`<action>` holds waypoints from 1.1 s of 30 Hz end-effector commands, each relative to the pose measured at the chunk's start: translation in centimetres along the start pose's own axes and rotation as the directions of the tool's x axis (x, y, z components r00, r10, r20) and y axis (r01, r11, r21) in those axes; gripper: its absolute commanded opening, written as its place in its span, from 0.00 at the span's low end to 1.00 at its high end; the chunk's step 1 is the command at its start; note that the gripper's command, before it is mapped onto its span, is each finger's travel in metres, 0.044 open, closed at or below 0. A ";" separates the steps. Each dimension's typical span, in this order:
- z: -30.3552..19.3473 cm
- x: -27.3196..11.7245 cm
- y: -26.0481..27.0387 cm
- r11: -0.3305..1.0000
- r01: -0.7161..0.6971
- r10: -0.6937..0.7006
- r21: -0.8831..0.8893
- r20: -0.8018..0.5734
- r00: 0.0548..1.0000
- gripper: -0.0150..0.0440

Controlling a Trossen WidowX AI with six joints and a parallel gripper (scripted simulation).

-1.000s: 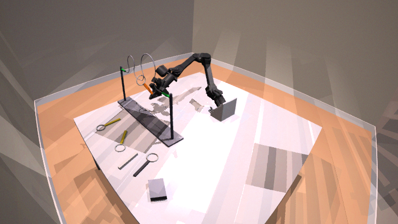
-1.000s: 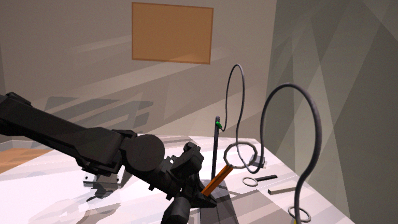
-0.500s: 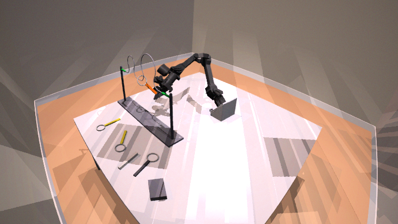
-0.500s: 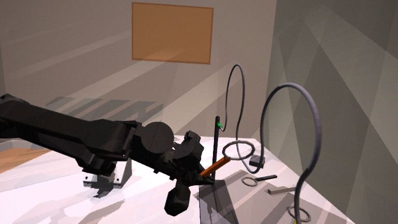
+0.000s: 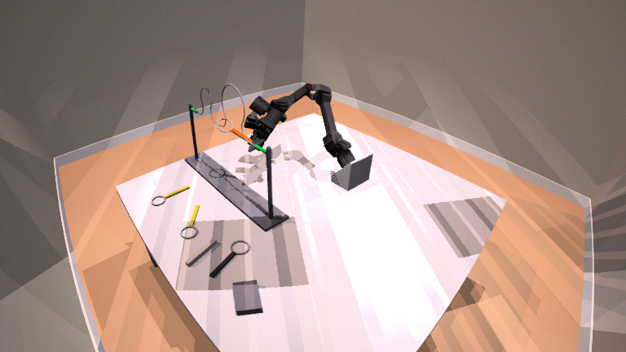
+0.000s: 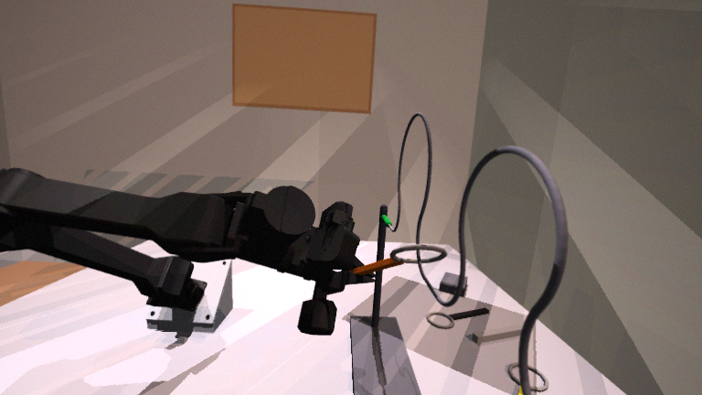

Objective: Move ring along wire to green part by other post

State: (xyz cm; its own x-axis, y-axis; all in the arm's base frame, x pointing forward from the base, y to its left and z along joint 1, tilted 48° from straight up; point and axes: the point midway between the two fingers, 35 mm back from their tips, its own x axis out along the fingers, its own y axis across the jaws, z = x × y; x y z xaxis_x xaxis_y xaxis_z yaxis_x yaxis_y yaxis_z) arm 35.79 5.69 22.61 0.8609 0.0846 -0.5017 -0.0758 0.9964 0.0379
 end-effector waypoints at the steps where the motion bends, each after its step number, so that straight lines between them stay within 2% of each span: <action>1: 0.3 -0.4 1.8 0.993 -0.060 0.061 0.098 -0.007 0.998 0.00; 14: 1.4 -1.6 6.5 0.905 -0.203 0.220 0.373 -0.004 0.975 0.00; 33: 4.8 -4.1 11.3 0.664 -0.335 0.400 0.669 0.062 0.915 0.00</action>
State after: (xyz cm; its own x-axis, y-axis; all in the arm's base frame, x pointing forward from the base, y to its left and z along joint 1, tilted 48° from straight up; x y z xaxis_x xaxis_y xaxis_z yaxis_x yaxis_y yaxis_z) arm 33.92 15.88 28.17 0.7930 0.4450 -0.4160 -0.0037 0.6864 0.7272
